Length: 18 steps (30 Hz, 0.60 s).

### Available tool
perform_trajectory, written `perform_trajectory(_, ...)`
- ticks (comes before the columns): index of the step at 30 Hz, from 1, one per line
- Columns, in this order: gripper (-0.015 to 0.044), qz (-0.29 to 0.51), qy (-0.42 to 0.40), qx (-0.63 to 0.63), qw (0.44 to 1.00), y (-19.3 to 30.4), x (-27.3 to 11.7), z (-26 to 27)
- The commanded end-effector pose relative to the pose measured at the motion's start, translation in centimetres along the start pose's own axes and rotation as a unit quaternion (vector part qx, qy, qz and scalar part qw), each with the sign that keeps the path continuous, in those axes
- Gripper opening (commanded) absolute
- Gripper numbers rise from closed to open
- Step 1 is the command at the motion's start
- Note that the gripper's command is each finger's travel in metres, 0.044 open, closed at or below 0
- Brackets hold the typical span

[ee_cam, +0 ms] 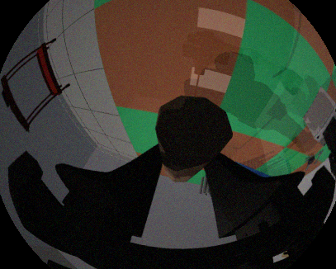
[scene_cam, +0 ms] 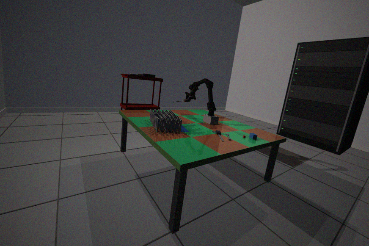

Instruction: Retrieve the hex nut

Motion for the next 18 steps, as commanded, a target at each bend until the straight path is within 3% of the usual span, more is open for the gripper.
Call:
perform_trajectory(1, 0.0000, -0.002, 0.009, -0.071, 0.997, 1.8, 0.6, 0.0)
perform_trajectory(18, 0.0000, 0.002, 0.044, -0.319, 0.947, 8.8, 3.2, -0.7)
Point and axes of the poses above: the point midway between the two fingers, 35 mm back from their tips, its own x axis out along the fingers, its own z axis across the jaws, y = z × x, the point moved 10 cm from there along -x, back along the fingers, and after that the axes turned 13 degrees about -x, right-handed, at the moved point
